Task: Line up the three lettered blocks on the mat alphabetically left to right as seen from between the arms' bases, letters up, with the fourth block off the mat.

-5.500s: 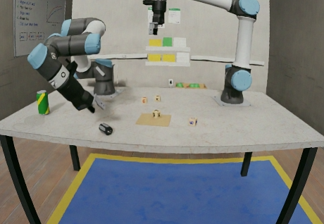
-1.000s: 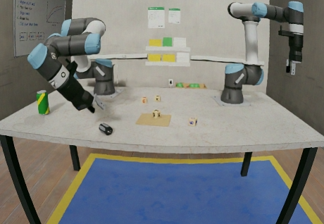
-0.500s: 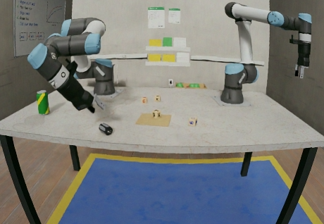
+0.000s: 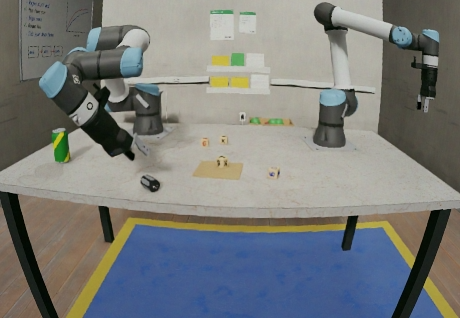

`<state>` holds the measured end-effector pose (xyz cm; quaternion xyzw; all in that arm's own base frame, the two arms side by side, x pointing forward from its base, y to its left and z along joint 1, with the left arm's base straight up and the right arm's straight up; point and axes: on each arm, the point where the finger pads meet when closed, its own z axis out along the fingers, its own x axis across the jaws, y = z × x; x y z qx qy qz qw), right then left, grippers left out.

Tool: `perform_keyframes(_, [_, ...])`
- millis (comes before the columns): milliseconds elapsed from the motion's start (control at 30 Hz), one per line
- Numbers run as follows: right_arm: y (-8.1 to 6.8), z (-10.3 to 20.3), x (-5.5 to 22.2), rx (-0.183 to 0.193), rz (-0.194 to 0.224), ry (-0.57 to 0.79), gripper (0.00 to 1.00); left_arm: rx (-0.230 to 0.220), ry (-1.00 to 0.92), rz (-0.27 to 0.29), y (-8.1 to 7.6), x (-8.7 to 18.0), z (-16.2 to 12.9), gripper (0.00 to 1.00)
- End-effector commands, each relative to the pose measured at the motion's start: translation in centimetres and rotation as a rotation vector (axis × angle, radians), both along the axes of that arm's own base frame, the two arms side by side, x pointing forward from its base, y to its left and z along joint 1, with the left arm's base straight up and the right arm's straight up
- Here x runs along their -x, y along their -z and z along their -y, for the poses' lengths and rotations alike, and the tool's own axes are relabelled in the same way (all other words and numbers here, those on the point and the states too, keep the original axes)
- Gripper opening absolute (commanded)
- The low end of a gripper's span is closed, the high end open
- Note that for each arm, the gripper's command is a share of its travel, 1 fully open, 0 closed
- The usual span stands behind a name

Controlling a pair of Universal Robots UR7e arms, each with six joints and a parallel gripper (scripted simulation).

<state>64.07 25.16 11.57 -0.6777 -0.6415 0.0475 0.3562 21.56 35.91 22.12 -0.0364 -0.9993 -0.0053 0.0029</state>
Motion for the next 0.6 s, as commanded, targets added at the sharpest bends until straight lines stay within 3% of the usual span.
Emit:
perform_keyframes(0, [-0.1, 0.0, 0.0, -0.001, 0.002, 0.000, 1.00, 0.003, -0.012, 0.004, 0.6, 3.9, -2.0, 1.00])
perform_keyframes(133, [-0.1, 0.0, 0.0, -0.001, 0.002, 0.000, 1.00, 0.004, -0.018, 0.004, 0.8, 5.5, -2.6, 1.00])
perform_keyframes(567, [-0.1, 0.0, 0.0, -0.001, 0.002, 0.000, 1.00, 0.008, -0.048, 0.004, 2.2, 14.1, -4.4, 1.00])
